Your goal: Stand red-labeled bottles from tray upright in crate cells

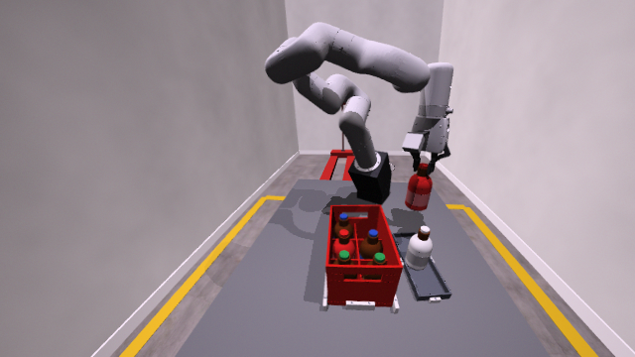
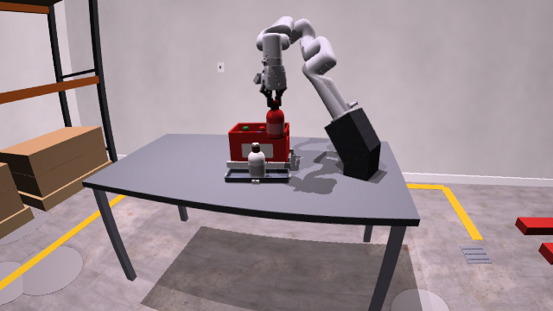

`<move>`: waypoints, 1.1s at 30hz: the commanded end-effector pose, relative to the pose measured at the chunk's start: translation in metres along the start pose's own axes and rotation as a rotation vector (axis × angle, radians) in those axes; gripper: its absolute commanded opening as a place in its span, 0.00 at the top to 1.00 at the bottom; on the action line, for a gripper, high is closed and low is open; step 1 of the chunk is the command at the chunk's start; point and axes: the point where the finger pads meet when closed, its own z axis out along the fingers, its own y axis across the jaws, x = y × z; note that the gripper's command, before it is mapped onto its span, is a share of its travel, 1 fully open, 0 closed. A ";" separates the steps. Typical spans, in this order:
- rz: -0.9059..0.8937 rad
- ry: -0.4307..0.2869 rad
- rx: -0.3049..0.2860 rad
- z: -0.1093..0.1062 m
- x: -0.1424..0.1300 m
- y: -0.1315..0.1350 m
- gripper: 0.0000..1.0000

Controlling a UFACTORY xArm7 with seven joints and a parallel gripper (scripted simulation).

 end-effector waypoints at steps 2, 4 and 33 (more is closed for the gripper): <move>0.000 -0.001 0.004 -0.001 0.001 0.000 1.00; 0.000 -0.001 0.004 -0.001 0.002 0.001 1.00; 0.000 -0.001 0.004 -0.001 0.029 0.024 1.00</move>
